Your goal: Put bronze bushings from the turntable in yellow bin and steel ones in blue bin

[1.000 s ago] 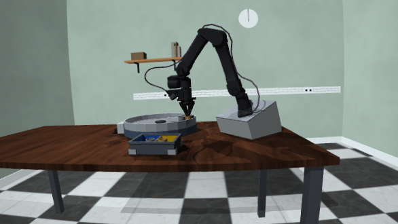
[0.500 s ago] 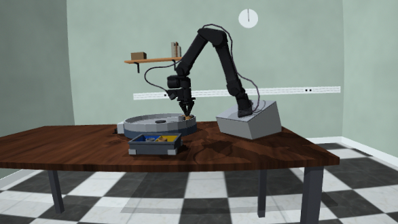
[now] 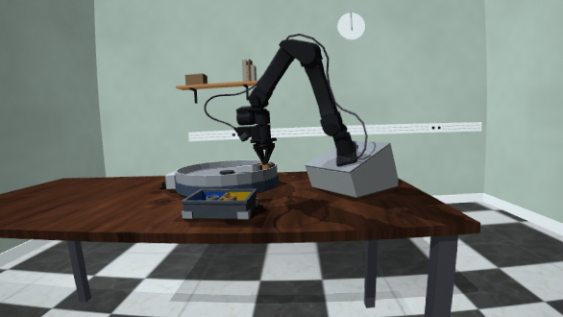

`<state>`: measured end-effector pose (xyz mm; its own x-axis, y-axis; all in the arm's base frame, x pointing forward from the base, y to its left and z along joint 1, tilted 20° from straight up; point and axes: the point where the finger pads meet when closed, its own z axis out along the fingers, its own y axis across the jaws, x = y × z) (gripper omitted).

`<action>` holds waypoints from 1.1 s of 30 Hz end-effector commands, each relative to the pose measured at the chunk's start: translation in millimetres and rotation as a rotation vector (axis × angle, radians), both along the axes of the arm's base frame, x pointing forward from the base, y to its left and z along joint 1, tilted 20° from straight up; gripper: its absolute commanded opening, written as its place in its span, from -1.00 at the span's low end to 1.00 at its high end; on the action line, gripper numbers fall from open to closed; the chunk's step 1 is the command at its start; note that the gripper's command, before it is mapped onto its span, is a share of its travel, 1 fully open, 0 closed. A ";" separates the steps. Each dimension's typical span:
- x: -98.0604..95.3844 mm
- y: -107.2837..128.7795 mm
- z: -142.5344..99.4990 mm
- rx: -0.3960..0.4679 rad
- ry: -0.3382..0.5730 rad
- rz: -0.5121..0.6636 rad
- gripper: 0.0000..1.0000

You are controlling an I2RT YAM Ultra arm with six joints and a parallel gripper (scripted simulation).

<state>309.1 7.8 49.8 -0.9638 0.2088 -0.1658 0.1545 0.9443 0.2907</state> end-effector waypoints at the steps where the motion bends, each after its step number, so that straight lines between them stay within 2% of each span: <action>1: 14.6 -7.1 10.7 -0.009 -0.051 -0.020 -0.72; 5: 14.3 -7.4 6.0 -0.006 -0.036 -0.017 -0.72; 9: 16.4 -8.0 14.2 -0.010 -0.064 -0.014 -0.72; 33: 16.4 -8.0 14.3 -0.010 -0.064 -0.014 -0.72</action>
<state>311.2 7.5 50.0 -0.9636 0.2087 -0.1671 0.1541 0.9443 0.2907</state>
